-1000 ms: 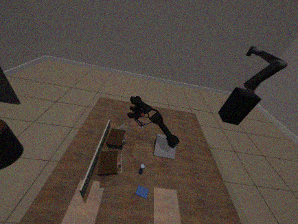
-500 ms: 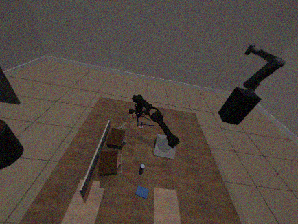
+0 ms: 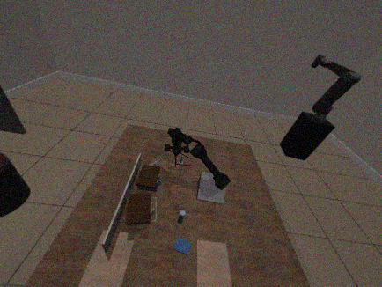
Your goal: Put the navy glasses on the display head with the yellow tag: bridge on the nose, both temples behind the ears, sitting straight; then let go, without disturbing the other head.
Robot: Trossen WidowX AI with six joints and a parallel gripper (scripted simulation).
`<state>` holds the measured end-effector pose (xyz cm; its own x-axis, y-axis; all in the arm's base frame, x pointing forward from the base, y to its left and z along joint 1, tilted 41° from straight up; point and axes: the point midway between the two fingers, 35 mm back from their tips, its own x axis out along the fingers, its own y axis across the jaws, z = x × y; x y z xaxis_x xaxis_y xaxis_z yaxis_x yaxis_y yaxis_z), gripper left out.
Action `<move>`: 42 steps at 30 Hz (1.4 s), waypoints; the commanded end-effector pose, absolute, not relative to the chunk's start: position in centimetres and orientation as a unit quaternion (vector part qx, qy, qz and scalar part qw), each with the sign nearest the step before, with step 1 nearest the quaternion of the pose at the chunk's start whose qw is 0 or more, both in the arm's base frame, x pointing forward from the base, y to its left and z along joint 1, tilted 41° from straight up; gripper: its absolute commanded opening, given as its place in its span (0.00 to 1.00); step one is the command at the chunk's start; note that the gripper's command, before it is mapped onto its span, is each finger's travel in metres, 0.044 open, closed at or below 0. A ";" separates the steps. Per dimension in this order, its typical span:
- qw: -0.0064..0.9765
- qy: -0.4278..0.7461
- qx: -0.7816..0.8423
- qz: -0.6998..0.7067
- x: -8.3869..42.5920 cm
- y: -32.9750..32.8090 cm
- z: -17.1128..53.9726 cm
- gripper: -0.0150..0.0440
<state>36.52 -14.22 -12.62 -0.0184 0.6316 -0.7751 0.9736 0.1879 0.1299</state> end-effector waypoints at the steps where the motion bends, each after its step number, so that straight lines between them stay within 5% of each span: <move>1: 0.369 0.673 0.598 -0.231 36.5 -13.9 -13.1 0.25; 42: 0.368 0.673 0.599 -0.230 37.3 -11.3 -11.0 0.25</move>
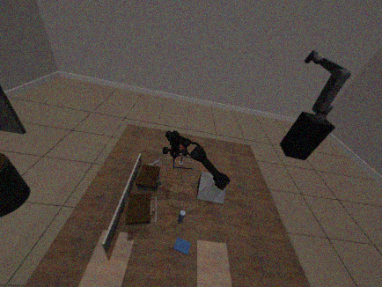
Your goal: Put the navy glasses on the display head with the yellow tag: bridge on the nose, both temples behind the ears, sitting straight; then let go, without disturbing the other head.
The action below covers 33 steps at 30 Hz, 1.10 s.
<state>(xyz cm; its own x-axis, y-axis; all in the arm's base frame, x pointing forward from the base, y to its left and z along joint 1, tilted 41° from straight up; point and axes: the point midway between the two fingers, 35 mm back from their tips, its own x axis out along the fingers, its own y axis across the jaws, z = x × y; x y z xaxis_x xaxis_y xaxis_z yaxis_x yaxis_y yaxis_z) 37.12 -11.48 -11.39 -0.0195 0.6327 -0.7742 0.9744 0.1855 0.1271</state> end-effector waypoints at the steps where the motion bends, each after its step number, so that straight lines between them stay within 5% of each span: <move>1: 0.368 0.673 0.599 -0.230 37.3 -11.2 -11.0 0.25; 33: 0.368 0.673 0.599 -0.230 37.3 -10.6 -10.5 0.25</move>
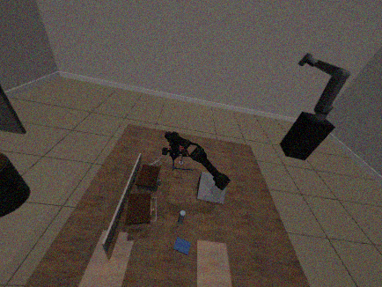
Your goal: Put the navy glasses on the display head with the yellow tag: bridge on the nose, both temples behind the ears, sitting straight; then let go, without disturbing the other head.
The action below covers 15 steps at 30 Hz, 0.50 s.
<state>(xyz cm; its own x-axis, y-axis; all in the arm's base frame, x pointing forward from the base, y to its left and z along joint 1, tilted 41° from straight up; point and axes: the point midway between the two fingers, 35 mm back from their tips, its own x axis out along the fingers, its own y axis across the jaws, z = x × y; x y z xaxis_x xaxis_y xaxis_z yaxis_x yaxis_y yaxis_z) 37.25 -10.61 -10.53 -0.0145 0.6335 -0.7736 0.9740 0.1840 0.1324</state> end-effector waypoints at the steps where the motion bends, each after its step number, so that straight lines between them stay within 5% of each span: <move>1: 0.368 0.673 0.599 -0.230 37.3 -10.6 -10.5 0.25; 15: 0.368 0.673 0.598 -0.230 37.5 -11.4 -10.5 0.25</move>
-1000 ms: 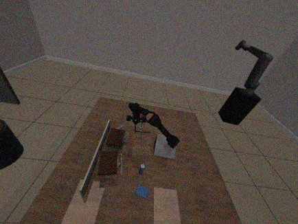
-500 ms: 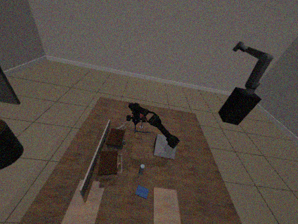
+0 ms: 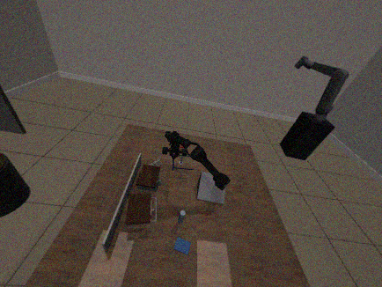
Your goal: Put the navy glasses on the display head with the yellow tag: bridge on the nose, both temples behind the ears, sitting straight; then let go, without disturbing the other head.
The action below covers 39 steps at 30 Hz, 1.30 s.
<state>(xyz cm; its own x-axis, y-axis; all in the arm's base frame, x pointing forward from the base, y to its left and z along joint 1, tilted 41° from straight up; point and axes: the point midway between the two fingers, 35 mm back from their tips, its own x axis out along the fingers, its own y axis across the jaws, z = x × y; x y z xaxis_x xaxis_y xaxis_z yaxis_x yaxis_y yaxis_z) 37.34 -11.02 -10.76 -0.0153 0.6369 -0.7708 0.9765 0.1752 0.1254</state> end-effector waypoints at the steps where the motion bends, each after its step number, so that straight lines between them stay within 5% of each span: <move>1: 0.368 0.673 0.598 -0.231 37.5 -11.6 -10.3 0.25; 14: 0.369 0.673 0.598 -0.232 37.6 -15.3 -6.6 0.25; 39: 0.366 0.674 0.598 -0.231 34.3 -9.3 -1.1 0.25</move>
